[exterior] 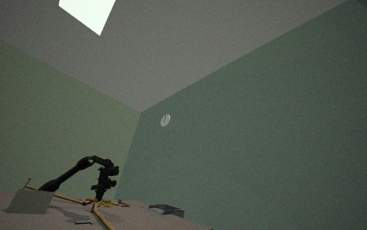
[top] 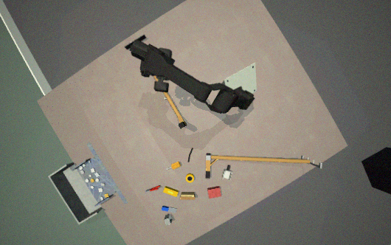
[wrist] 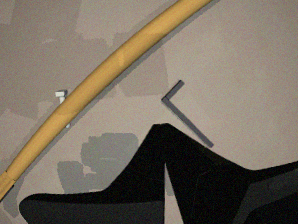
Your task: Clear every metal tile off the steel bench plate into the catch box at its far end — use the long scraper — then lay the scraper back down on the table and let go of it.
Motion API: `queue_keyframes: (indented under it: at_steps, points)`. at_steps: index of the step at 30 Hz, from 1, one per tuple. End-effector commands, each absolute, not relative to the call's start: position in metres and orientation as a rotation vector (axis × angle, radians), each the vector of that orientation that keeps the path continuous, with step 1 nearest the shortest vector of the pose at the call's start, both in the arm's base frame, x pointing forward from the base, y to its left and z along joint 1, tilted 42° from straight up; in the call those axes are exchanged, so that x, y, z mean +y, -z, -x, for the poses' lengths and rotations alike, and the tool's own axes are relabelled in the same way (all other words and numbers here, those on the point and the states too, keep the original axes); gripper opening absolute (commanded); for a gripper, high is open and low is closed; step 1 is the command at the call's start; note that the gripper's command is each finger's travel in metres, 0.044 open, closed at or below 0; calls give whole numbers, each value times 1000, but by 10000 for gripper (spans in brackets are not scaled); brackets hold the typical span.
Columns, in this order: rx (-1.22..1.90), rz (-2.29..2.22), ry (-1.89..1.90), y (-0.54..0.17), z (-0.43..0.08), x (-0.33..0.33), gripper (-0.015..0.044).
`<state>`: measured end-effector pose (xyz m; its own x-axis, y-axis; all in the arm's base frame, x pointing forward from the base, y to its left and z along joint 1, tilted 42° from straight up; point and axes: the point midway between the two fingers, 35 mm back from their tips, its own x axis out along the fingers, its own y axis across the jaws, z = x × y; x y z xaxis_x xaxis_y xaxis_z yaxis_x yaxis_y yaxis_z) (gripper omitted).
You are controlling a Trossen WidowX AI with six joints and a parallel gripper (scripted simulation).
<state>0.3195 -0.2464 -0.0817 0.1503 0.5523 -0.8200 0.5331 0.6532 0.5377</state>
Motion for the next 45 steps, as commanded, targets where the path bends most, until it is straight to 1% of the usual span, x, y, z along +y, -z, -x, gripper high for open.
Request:
queue_keyframes:
  at_steps: [1,45]
  points:
    - [1488,-963,-13,88,-320,-241,0]
    - [1497,-1012,32,154,-312,-174,0]
